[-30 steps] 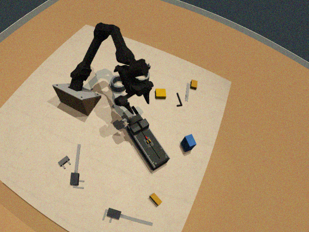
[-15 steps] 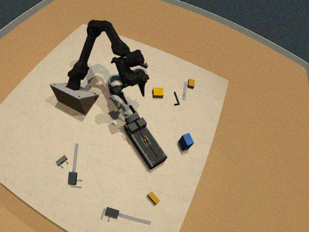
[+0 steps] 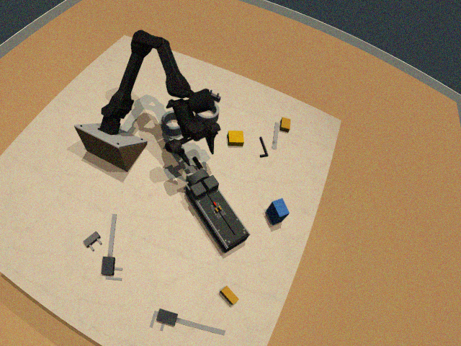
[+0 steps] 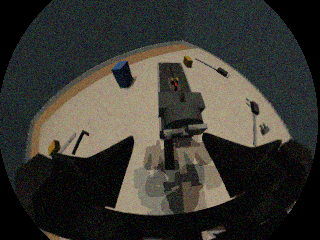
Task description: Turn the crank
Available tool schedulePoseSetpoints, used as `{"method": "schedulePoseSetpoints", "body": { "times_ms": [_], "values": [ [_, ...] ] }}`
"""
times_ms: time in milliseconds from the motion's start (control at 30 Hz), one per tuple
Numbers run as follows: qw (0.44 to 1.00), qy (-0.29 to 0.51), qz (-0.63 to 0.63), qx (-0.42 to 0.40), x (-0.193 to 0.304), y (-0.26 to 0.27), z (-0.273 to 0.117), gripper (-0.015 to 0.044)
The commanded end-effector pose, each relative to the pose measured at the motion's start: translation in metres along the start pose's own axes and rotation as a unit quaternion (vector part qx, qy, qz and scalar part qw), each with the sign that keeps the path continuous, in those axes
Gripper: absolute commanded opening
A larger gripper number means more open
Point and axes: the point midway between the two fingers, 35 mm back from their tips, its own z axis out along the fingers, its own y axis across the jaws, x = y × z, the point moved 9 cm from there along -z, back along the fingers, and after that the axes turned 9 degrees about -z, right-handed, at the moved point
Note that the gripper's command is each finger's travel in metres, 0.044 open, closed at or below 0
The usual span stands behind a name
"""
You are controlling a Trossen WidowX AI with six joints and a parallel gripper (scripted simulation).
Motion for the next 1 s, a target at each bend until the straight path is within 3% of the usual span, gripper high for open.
{"method": "schedulePoseSetpoints", "body": {
  "times_ms": [0,967],
  "values": [
    [1.0,-0.002,0.006,0.003,0.008,-0.002,0.006,0.044],
    [1.0,-0.001,0.007,0.003,0.038,0.004,0.039,0.044]
  ]
}}
